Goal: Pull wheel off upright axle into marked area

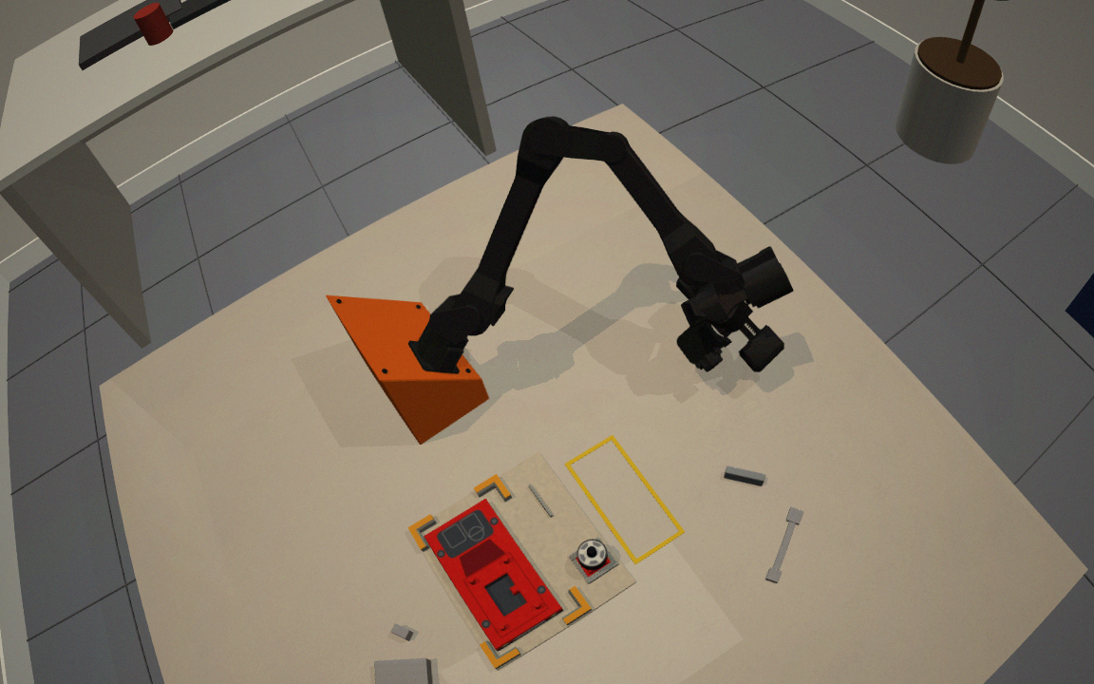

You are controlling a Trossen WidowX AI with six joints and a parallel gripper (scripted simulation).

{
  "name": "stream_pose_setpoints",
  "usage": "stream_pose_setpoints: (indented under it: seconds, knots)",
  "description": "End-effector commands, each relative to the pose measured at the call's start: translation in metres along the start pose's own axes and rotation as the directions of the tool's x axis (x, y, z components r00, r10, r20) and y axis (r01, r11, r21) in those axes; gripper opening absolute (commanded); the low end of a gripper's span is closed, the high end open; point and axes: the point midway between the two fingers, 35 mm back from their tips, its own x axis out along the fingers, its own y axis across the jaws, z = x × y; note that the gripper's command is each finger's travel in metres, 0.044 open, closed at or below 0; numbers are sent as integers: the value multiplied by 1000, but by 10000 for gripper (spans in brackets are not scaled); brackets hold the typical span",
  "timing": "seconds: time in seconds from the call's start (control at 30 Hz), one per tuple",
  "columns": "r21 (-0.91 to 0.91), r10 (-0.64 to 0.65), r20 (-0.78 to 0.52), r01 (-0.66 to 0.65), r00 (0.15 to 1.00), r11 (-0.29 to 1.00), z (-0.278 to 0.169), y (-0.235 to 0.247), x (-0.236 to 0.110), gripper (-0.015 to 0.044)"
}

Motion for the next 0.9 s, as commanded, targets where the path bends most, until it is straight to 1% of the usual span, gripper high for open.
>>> stream_pose_setpoints:
  seconds: [0.0,0.1,0.2,0.4,0.5,0.63,0.73,0.87]
  knots:
    - [-3,3,1,-3,1000,1000,1,1,-1,374]
    - [-38,42,20,-41,999,998,10,12,-8,300]
    - [-88,69,40,-66,997,994,17,24,-13,300]
    - [-299,166,129,-122,978,946,51,69,-38,300]
    - [-406,208,179,-121,962,906,70,90,-55,300]
    - [-534,251,245,-86,937,841,98,114,-81,300]
    - [-555,287,292,-83,912,828,122,130,-106,300]
    - [-584,310,337,-61,889,810,145,142,-131,300]
